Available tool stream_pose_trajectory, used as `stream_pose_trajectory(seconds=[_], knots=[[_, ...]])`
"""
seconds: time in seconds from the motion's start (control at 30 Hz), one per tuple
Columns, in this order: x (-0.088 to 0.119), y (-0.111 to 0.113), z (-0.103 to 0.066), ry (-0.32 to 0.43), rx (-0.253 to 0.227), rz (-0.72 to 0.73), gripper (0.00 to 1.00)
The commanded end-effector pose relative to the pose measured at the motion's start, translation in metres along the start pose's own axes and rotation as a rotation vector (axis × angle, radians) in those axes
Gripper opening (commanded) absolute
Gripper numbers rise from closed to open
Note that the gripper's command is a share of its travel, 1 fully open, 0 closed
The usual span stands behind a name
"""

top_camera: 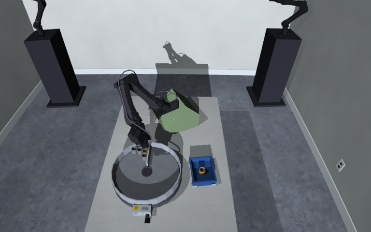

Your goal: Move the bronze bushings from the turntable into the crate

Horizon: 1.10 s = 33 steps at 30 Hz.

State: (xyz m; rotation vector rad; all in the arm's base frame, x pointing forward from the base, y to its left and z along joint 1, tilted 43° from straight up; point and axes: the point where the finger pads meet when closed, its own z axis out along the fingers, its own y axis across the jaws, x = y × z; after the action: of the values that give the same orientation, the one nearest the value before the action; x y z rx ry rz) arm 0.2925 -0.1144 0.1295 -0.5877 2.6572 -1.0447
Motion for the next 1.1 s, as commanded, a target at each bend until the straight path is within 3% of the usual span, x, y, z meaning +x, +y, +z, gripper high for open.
stream_pose_trajectory(seconds=[0.0,0.23,0.5,0.93,1.07], knots=[[0.002,0.008,-0.002,-0.004,-0.026,-0.020,0.00],[0.002,0.007,-0.002,-0.005,-0.026,-0.020,0.00],[-0.007,-0.004,-0.018,-0.039,-0.005,0.012,0.00],[-0.003,-0.006,-0.073,-0.031,0.004,0.014,0.00],[-0.004,-0.004,-0.077,-0.021,-0.001,0.004,0.00]])
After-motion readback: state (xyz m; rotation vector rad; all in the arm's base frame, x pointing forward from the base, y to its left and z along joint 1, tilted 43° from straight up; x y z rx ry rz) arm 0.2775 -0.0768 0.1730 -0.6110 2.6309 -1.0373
